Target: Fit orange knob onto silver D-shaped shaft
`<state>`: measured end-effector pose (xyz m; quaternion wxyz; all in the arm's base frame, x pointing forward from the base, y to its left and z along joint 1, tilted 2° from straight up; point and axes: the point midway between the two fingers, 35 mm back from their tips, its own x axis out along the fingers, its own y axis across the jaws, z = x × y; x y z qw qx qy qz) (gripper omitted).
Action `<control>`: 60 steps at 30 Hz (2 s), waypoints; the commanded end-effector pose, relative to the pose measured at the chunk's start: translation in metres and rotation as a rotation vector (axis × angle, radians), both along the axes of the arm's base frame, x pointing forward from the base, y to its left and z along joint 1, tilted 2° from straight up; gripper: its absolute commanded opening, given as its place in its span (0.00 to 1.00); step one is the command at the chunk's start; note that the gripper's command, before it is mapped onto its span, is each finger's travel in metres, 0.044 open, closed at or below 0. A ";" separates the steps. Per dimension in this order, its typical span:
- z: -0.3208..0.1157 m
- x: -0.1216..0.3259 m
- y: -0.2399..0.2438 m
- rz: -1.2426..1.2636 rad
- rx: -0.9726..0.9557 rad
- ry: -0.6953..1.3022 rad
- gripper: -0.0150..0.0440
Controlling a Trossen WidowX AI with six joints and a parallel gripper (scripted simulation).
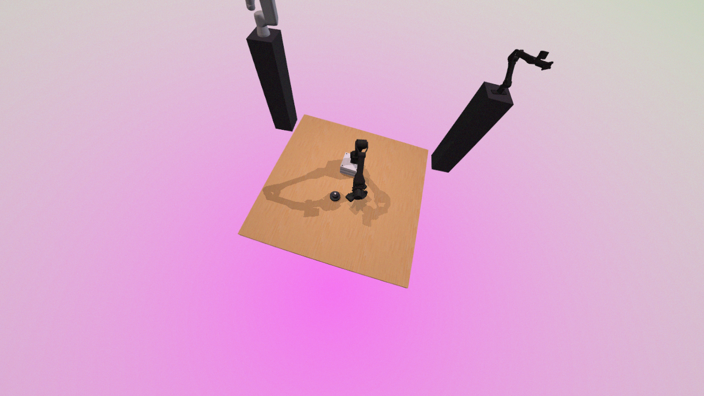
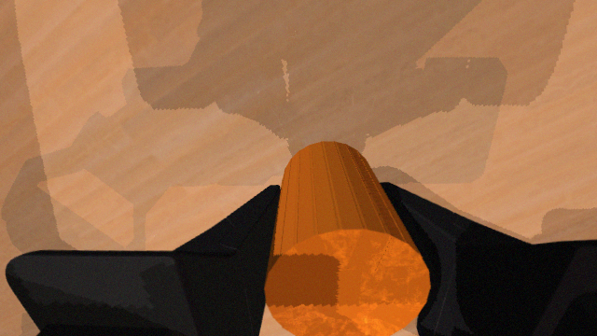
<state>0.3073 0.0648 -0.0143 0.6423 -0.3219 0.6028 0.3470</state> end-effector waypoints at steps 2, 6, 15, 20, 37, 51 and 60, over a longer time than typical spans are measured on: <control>0.039 0.008 0.000 0.002 0.000 -0.019 0.25; 0.068 0.007 -0.003 -0.001 -0.009 -0.015 0.25; 0.114 -0.002 -0.007 -0.005 -0.025 -0.009 0.25; 0.114 -0.002 -0.006 -0.007 -0.032 -0.023 0.25; 0.143 -0.020 0.003 -0.028 -0.216 -0.302 0.25; 0.171 -0.037 0.009 -0.048 -0.382 -0.551 0.25; 0.189 -0.047 0.013 -0.060 -0.489 -0.711 0.25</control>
